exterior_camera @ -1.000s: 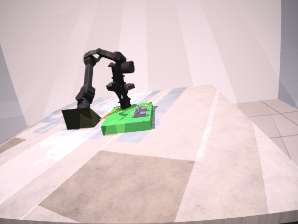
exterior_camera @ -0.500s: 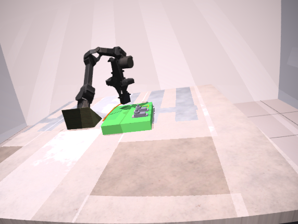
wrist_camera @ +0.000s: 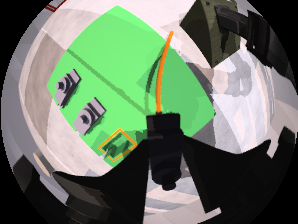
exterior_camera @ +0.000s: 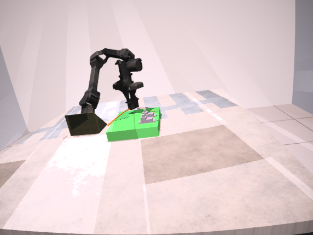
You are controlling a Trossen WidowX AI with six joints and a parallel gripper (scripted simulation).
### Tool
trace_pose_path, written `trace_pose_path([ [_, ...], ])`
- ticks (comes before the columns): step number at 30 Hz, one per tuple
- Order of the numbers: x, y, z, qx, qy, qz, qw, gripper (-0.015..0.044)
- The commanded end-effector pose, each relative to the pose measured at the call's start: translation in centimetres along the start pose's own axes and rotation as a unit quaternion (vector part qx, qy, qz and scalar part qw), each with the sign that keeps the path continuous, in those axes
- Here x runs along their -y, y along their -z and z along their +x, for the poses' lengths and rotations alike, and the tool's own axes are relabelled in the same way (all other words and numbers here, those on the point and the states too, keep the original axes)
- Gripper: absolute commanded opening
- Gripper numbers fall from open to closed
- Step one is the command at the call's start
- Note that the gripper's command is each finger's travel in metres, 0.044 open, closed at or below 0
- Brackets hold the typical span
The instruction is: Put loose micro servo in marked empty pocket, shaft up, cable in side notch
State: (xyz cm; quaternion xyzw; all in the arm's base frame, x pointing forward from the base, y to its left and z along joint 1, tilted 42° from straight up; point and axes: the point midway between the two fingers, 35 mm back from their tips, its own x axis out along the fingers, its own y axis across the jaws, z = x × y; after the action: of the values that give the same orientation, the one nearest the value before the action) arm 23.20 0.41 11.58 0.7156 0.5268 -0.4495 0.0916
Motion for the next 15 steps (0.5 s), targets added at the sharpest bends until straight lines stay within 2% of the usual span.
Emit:
trace_pose_path([
  [1,-0.13,-0.10,-0.06,0.001,-0.002,-0.040,0.999,0.0000],
  [15,-0.13,-0.10,-0.06,0.001,-0.002,-0.280,0.960,0.0000],
])
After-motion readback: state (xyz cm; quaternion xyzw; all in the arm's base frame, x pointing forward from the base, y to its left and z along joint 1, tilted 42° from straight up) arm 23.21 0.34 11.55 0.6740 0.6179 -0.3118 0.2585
